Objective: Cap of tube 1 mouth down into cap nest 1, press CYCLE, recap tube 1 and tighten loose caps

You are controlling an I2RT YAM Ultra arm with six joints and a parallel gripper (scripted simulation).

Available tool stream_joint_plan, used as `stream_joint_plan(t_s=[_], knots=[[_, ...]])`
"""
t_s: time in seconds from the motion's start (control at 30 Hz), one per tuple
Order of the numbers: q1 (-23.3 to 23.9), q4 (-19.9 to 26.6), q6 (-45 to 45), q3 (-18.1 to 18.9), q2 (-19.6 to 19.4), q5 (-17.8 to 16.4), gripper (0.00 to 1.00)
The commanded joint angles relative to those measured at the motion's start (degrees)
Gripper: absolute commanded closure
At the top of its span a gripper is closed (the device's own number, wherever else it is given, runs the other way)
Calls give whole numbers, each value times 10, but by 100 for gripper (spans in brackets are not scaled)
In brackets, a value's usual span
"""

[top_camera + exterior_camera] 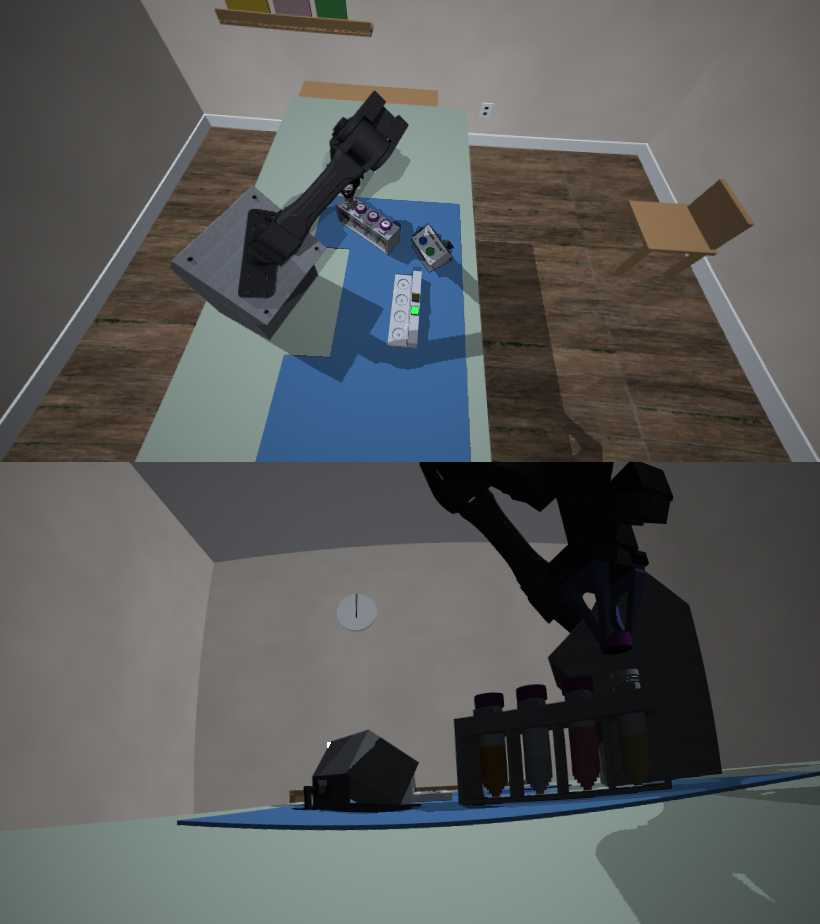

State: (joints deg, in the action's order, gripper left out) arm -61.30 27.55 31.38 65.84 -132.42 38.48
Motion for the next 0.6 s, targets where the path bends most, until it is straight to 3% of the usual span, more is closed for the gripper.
stream_joint_plan(t_s=[0.0,0.33,0.57], knots=[[-8,1,-4,2,2,0,100],[16,-55,27,-6,-27,1,100],[17,-56,28,-6,-28,1,100]])
